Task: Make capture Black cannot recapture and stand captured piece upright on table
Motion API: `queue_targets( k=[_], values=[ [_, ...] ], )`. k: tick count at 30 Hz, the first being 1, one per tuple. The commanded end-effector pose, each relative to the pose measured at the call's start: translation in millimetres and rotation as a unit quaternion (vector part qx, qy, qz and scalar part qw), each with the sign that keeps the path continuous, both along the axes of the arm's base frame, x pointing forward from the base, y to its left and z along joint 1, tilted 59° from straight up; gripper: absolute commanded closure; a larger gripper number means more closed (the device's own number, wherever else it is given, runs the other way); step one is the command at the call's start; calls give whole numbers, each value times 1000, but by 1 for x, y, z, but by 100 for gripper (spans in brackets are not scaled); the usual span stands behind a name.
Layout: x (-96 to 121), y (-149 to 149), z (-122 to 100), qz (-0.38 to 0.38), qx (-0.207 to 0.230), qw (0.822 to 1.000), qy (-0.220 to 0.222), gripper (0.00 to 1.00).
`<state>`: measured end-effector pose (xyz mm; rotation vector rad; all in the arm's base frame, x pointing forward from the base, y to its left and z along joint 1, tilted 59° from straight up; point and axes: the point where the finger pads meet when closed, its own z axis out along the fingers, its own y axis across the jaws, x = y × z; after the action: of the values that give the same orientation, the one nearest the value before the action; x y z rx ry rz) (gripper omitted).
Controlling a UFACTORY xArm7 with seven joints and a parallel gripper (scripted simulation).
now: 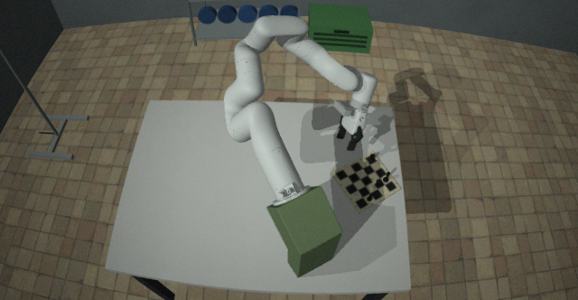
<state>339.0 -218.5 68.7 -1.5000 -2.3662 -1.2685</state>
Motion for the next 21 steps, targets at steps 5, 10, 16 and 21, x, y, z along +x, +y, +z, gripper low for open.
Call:
queue_targets(
  k=[5, 10, 16, 21],
  values=[
    [-17, -15, -39, -142, 89, 985, 51, 0],
    [-42, -29, -82, -270, 167, 943, 99, 0],
    [-55, -35, -101, -340, 209, 908, 125, 0],
    [-80, -44, -133, -438, 267, 843, 161, 0]
  ],
)
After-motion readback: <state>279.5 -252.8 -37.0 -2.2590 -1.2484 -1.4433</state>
